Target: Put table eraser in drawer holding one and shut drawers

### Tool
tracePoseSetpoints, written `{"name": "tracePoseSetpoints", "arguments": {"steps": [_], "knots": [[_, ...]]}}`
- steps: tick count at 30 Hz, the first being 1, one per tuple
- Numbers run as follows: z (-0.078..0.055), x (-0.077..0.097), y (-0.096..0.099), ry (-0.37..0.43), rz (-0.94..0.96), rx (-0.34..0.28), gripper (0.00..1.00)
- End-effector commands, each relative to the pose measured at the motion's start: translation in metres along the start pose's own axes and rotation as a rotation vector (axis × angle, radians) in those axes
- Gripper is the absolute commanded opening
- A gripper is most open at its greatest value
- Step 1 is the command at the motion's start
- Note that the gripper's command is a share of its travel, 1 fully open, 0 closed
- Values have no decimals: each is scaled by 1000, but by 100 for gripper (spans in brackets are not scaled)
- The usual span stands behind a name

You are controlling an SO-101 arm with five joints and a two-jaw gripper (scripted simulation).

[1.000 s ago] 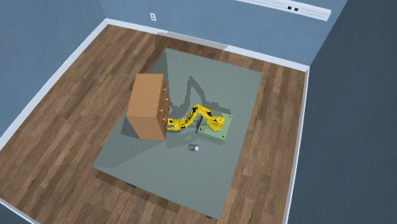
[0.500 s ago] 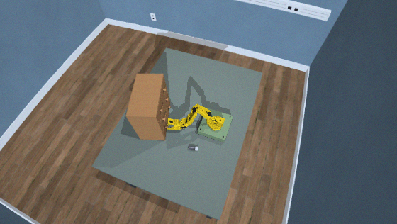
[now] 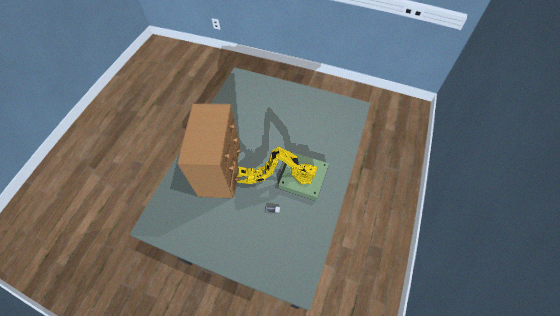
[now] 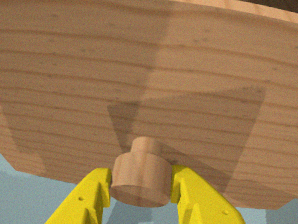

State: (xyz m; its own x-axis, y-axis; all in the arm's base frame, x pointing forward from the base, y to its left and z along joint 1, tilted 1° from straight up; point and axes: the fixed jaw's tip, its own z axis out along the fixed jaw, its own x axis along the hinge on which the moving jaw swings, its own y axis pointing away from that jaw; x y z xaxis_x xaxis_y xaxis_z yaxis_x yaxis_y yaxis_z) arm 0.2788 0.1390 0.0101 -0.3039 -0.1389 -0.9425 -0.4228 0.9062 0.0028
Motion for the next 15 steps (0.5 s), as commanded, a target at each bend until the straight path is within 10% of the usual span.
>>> {"name": "tracePoseSetpoints", "arguments": {"steps": [1,15], "knots": [[-3,0,1,-2,-1,-3,0],[-4,0,1,-2,-1,-4,0]]}}
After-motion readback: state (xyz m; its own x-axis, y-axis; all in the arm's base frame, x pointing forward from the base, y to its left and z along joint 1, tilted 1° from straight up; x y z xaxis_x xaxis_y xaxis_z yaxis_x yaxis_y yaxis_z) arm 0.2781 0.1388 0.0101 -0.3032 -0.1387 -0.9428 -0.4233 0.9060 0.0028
